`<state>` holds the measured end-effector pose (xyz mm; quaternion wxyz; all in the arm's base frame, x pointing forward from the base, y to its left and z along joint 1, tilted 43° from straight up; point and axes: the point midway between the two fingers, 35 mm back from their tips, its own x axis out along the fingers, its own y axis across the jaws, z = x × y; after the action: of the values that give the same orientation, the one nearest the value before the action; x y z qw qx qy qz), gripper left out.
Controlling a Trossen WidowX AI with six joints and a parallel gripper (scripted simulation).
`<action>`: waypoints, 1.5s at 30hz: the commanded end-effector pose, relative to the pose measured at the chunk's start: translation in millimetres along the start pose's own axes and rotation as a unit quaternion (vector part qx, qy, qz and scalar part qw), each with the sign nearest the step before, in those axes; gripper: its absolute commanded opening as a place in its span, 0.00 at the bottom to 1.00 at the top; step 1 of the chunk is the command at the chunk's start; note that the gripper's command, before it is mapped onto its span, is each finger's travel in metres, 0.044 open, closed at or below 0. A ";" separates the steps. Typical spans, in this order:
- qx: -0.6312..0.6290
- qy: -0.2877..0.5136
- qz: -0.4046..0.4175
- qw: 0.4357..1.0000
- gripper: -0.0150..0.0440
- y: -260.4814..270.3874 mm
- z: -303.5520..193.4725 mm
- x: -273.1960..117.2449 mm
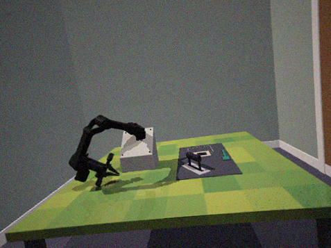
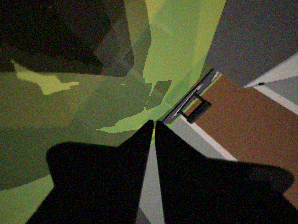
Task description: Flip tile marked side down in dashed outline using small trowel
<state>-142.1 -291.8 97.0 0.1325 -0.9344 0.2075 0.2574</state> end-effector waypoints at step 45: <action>-0.001 0.000 0.000 1.000 0.51 0.0 -0.1 0.2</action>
<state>-142.1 -291.9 97.0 0.1325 -0.9344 0.2075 0.2573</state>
